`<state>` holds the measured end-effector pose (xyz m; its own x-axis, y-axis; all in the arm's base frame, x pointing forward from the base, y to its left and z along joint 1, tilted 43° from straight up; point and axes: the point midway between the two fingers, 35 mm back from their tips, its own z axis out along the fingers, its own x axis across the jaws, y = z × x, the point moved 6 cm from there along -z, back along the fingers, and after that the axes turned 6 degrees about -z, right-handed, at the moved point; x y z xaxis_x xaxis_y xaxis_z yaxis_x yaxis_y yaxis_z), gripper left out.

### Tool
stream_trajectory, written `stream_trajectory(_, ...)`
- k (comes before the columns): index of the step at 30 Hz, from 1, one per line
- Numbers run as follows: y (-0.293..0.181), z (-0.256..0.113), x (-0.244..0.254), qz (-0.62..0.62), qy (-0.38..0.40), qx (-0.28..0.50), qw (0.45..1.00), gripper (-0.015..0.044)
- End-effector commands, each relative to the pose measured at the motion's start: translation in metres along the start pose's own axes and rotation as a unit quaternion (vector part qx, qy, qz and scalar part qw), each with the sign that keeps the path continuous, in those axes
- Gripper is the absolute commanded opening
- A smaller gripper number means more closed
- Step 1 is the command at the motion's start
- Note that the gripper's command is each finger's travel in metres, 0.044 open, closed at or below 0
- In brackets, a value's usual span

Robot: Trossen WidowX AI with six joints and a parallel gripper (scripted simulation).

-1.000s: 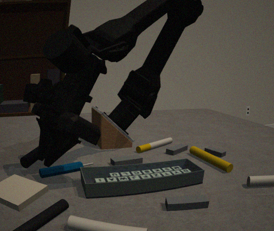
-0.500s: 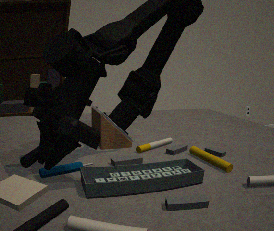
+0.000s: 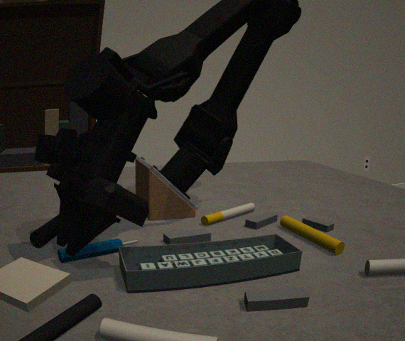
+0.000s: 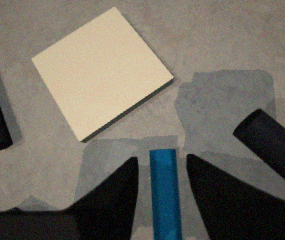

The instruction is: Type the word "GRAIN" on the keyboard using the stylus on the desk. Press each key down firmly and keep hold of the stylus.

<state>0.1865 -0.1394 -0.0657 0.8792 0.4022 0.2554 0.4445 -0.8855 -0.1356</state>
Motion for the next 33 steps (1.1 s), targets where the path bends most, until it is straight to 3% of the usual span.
stream_trajectory(1,-0.0034,0.0026,-0.0006,0.003,-0.001,0.004,1.0,0.015)
stream_trajectory(21,-0.0062,0.0073,-0.0003,0.003,-0.001,0.004,1.0,0.015)
stream_trajectory(26,-0.0047,0.0066,0.0,0.0,-0.001,0.002,1.0,0.0019)
stream_trajectory(33,0.0009,-0.001,-0.0002,0.0,-0.001,0.002,1.0,0.0)
